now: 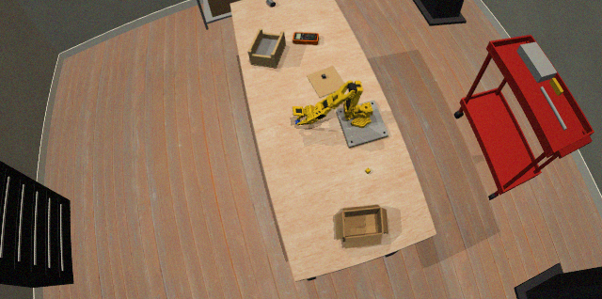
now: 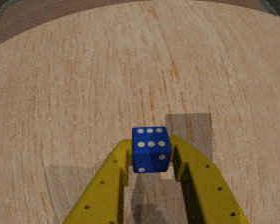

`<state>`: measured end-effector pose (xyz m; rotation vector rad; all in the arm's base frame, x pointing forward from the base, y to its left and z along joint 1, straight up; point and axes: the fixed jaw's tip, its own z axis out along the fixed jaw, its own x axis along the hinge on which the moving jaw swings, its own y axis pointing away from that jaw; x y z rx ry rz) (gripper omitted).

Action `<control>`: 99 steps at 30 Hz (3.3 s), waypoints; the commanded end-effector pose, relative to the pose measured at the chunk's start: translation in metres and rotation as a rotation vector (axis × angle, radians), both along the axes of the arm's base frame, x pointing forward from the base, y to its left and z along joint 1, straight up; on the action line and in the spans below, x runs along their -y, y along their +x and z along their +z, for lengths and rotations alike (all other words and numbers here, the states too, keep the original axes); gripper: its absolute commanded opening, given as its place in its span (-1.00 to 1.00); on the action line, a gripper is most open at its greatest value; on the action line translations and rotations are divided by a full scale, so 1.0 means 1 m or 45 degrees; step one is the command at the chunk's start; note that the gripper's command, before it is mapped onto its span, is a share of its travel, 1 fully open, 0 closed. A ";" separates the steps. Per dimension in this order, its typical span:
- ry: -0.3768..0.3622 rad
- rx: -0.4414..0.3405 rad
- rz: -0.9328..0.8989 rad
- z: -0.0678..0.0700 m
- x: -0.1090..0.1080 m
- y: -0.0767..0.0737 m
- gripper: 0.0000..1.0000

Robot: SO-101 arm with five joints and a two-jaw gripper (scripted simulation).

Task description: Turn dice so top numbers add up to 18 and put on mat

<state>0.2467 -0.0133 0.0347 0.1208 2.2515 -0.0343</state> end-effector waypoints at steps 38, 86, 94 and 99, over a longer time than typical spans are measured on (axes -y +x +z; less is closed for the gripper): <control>-0.046 0.348 -0.042 0.001 0.010 0.001 -1.00; -0.070 0.343 -0.048 -0.007 0.013 0.000 -1.00; -0.070 0.343 -0.048 -0.011 0.013 -0.001 -1.00; -0.070 0.343 -0.048 -0.011 0.013 -0.001 -1.00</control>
